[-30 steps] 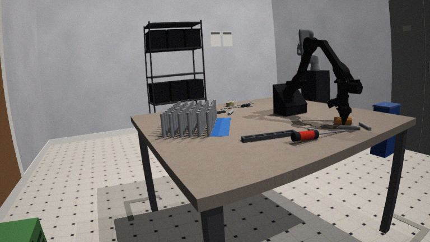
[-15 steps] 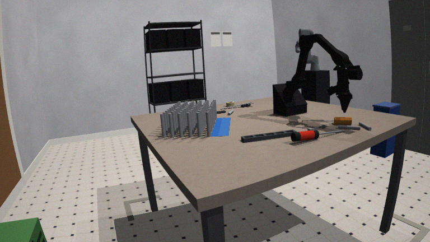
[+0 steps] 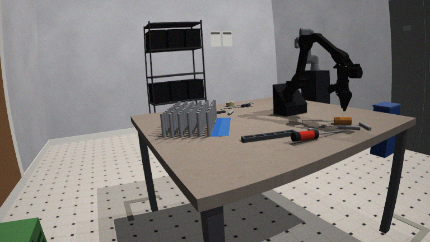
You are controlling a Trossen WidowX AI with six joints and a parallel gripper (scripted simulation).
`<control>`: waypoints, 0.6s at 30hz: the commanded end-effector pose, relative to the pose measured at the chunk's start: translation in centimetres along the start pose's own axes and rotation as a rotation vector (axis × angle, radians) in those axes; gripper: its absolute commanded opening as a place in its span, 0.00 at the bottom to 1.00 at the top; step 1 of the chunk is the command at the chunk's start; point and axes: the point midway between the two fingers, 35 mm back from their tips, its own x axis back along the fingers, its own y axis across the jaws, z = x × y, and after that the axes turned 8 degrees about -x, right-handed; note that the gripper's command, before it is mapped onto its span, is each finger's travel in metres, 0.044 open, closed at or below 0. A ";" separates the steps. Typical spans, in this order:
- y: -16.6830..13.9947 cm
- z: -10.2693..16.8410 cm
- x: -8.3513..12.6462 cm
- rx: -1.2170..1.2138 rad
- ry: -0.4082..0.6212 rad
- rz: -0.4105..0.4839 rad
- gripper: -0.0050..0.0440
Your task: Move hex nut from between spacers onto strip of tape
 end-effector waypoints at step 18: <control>-0.4 0.6 0.3 -0.060 -0.209 -0.158 0.92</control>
